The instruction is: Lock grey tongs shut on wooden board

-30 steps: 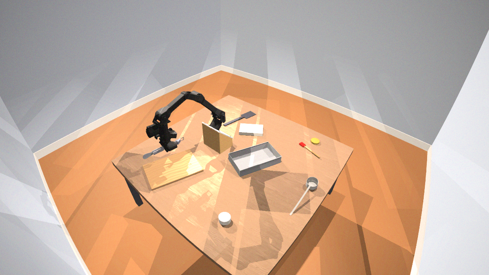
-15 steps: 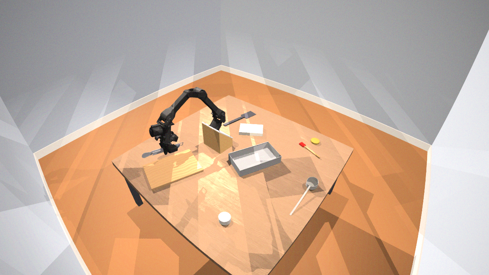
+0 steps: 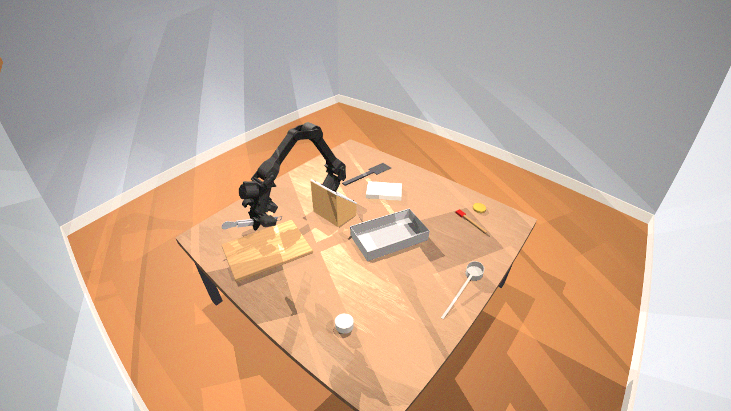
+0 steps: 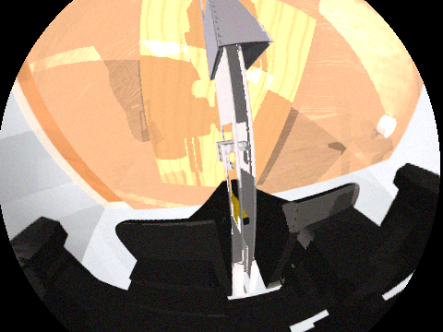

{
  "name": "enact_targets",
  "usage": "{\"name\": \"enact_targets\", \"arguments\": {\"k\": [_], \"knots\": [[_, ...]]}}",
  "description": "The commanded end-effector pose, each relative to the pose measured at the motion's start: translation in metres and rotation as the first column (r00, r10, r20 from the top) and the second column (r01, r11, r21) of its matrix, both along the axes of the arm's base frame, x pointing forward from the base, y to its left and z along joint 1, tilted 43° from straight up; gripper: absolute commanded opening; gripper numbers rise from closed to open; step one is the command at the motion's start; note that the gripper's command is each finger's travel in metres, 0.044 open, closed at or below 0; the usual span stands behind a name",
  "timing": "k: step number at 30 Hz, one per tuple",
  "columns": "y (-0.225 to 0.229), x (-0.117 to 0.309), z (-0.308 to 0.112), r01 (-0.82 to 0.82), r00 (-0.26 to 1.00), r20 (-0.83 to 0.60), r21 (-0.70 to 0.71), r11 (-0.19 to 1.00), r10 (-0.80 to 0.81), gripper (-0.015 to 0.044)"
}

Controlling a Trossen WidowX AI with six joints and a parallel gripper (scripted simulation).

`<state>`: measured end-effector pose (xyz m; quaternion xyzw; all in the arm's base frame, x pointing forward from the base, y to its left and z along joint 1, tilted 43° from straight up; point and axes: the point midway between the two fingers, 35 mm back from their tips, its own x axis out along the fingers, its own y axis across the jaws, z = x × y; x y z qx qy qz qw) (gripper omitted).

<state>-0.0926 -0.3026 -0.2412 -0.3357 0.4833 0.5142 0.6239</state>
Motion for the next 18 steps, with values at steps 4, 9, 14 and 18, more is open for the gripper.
{"name": "enact_targets", "arguments": {"k": [4, 9, 14, 18], "knots": [[0.0017, 0.0005, 0.0015, -0.019, 0.999, -0.043, -0.094, 0.995, 0.015, -0.0150], [0.0040, 0.0016, 0.0034, -0.030, 0.998, -0.066, -0.151, 0.988, 0.020, -0.0150], [0.0069, 0.0029, 0.0065, -0.041, 0.996, -0.089, -0.207, 0.978, 0.023, -0.0150], [0.0094, 0.0039, 0.0100, -0.050, 0.994, -0.107, -0.251, 0.967, 0.024, -0.0150]]}}
